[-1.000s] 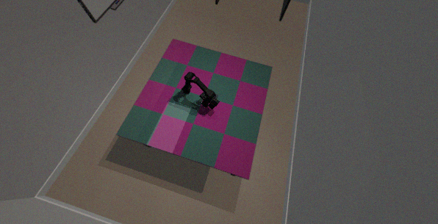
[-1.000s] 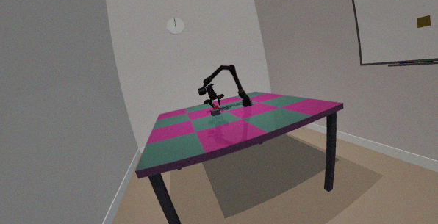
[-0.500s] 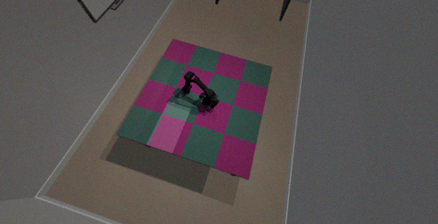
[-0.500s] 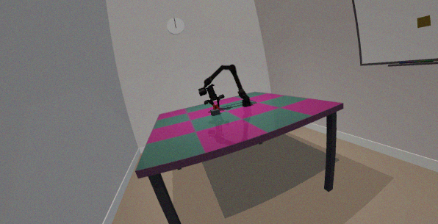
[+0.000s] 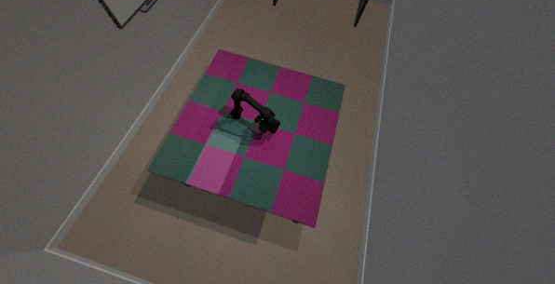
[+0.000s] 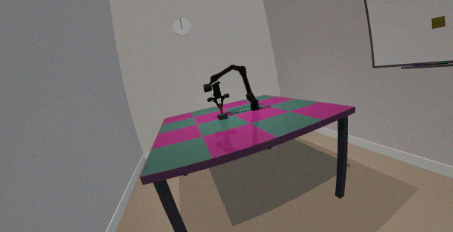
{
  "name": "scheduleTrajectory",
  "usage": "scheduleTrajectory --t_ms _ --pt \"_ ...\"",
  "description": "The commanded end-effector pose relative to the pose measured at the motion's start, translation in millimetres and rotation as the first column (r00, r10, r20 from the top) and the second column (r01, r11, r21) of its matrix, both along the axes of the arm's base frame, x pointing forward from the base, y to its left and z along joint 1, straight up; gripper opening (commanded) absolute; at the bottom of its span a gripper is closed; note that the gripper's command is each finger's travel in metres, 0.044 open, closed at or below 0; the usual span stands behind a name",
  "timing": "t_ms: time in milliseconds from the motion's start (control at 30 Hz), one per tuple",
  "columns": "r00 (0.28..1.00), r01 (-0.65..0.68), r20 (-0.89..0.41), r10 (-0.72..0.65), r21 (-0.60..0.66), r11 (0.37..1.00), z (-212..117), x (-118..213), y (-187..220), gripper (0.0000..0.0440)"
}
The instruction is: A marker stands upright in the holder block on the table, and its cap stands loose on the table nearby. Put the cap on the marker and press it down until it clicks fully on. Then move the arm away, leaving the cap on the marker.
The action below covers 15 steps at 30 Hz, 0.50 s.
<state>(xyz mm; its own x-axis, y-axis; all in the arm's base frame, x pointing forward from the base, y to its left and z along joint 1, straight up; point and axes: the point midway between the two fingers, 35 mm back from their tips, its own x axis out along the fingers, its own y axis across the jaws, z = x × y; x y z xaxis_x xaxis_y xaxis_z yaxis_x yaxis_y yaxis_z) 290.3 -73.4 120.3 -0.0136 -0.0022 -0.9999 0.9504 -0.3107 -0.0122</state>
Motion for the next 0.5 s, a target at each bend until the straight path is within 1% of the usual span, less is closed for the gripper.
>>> scheduleTrajectory --t_ms 0,467 --pt "1.000 -0.005 0.023 0.005 -0.004 1.000 11 6 8 0.0076" --pt "0.998 -0.041 0.058 0.040 0.011 0.999 43 24 55 0.0059"
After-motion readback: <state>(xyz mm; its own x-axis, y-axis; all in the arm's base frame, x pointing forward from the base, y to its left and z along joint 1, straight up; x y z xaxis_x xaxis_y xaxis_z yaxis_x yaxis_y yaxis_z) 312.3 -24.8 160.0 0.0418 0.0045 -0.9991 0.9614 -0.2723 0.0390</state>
